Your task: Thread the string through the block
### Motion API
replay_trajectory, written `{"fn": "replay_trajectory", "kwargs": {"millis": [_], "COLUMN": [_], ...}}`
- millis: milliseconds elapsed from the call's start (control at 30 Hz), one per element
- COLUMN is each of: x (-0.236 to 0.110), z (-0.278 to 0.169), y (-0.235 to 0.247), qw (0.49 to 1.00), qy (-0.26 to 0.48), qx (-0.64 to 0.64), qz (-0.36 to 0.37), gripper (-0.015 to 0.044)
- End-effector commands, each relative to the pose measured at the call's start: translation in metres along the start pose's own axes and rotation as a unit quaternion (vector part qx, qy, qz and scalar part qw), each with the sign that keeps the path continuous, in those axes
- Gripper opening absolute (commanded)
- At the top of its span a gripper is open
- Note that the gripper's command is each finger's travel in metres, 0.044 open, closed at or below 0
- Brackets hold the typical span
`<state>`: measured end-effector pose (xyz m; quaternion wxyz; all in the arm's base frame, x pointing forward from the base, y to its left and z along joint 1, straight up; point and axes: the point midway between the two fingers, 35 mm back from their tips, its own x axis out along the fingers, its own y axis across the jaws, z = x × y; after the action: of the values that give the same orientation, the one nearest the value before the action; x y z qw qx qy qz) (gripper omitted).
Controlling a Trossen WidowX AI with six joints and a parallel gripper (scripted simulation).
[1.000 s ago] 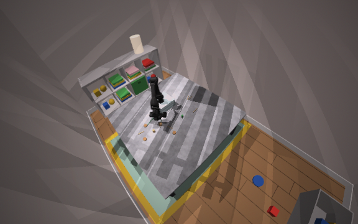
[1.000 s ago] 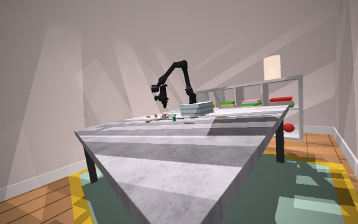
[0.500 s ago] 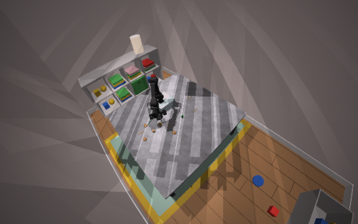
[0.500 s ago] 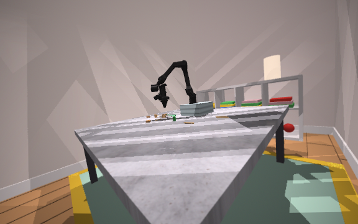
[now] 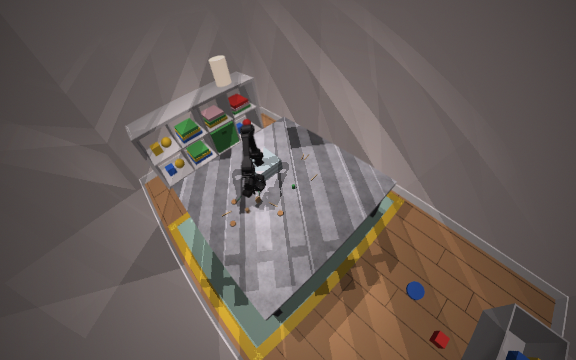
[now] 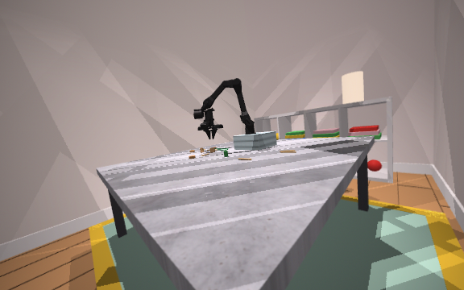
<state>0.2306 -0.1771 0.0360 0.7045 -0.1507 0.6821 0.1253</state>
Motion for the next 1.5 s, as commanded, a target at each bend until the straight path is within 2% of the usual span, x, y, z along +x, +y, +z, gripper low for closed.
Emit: {"fn": "replay_trajectory", "kwargs": {"millis": [0, 333, 800, 1467], "x": [0.003, 0.004, 0.004, 0.004], "z": [0.006, 0.010, 0.014, 0.014], "y": [-0.014, -0.022, -0.030, -0.030], "qw": [0.913, 0.788, 0.546, 0.542], "qy": [0.000, -0.002, -0.004, -0.004], "qx": [-0.407, -0.616, -0.838, -0.840], "qz": [0.007, 0.007, 0.006, 0.006], "gripper": [0.0120, 0.0120, 0.0120, 0.0120]}}
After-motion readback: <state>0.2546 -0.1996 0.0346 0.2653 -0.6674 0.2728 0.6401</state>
